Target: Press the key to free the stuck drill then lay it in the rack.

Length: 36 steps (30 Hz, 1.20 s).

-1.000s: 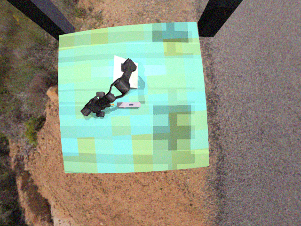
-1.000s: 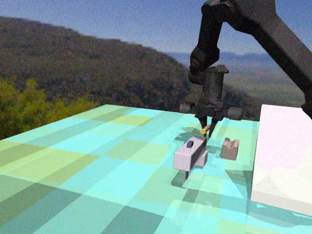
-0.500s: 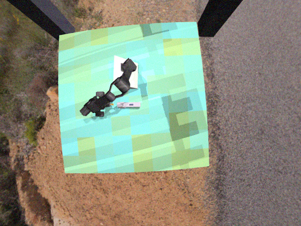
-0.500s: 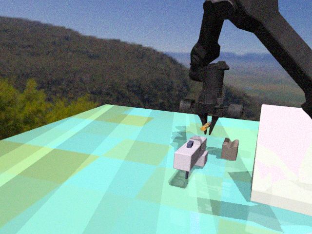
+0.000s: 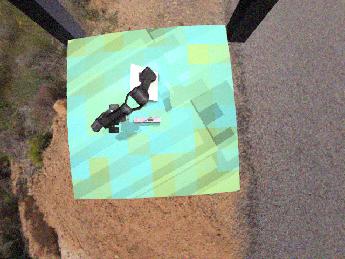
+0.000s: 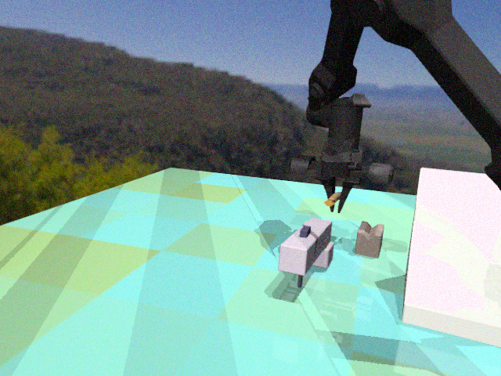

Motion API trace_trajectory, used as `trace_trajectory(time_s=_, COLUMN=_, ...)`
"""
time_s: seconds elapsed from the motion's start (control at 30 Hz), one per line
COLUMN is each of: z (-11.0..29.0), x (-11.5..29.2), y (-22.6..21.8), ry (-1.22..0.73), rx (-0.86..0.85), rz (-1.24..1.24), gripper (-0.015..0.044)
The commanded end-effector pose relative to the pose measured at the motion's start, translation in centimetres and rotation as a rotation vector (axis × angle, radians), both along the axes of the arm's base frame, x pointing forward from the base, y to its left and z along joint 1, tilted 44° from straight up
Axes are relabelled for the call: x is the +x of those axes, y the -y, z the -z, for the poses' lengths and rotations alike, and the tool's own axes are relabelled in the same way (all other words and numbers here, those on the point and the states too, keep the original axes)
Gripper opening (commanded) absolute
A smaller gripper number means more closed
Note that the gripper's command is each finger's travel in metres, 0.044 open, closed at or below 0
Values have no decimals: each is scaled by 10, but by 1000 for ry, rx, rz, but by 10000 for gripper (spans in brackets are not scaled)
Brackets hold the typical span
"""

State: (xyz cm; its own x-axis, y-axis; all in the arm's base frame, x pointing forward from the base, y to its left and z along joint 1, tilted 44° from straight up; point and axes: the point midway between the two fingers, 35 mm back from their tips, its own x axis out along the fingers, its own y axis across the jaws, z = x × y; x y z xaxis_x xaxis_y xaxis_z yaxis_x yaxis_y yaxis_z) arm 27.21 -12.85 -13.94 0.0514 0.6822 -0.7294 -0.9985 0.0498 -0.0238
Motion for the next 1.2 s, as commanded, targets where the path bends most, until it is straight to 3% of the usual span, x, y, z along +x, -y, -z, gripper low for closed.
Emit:
trace_trajectory(time_s=0.0, z=1, x=-9, y=1, ry=-2, rx=-1, rz=-1, gripper=0)
trace_trajectory(time_s=1.17, z=7, x=-72, y=11, ry=-6, rx=-3, rz=-1, gripper=0)
